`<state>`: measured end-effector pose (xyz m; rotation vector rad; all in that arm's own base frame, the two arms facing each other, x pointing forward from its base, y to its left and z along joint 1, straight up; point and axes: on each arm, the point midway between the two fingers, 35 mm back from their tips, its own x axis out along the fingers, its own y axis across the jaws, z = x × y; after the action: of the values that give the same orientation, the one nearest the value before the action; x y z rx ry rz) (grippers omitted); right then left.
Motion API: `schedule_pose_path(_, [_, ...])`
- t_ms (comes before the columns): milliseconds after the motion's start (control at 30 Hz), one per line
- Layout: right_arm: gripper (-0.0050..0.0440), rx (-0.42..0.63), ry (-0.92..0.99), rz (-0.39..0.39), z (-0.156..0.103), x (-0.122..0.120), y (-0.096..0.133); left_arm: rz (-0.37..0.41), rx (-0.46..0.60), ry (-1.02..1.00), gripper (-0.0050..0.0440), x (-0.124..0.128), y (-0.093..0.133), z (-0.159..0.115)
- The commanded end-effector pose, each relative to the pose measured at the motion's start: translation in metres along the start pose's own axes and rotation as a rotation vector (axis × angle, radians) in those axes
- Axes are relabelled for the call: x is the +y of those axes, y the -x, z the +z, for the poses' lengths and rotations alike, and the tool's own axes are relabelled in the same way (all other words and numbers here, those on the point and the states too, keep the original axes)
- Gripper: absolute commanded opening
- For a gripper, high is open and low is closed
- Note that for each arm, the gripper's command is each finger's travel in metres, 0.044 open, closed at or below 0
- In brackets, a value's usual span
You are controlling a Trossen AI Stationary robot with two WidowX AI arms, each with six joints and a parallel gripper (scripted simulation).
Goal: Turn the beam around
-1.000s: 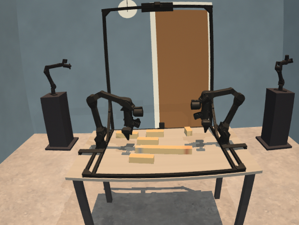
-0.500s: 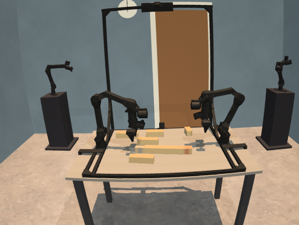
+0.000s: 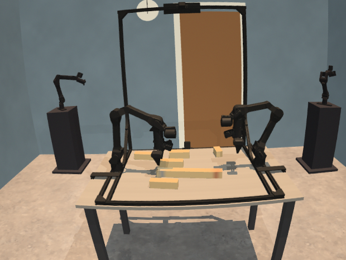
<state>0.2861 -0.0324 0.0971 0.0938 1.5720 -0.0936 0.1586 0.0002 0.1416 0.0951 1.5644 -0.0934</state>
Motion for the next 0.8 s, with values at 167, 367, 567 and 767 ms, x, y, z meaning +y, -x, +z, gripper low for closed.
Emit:
schedule_pose_path(167, [0.044, -0.003, 0.002, 0.0, 0.019, -0.002, -0.004, -0.001, 0.004, 0.002, 0.044, 0.0, -0.001, -0.001])
schedule_pose_path(367, [0.044, -0.003, 0.002, 0.0, 0.033, -0.004, -0.007, -0.001, 0.004, 0.002, 0.044, 0.0, -0.001, -0.001])
schedule_pose_path(567, [0.044, -0.003, 0.002, 0.0, 0.047, -0.006, -0.009, -0.001, 0.004, 0.002, 0.044, 0.0, -0.001, -0.001])
schedule_pose_path(767, [0.044, -0.003, 0.002, 0.0, 0.056, -0.007, -0.011, -0.001, 0.004, 0.002, 0.044, 0.0, -0.001, -0.001])
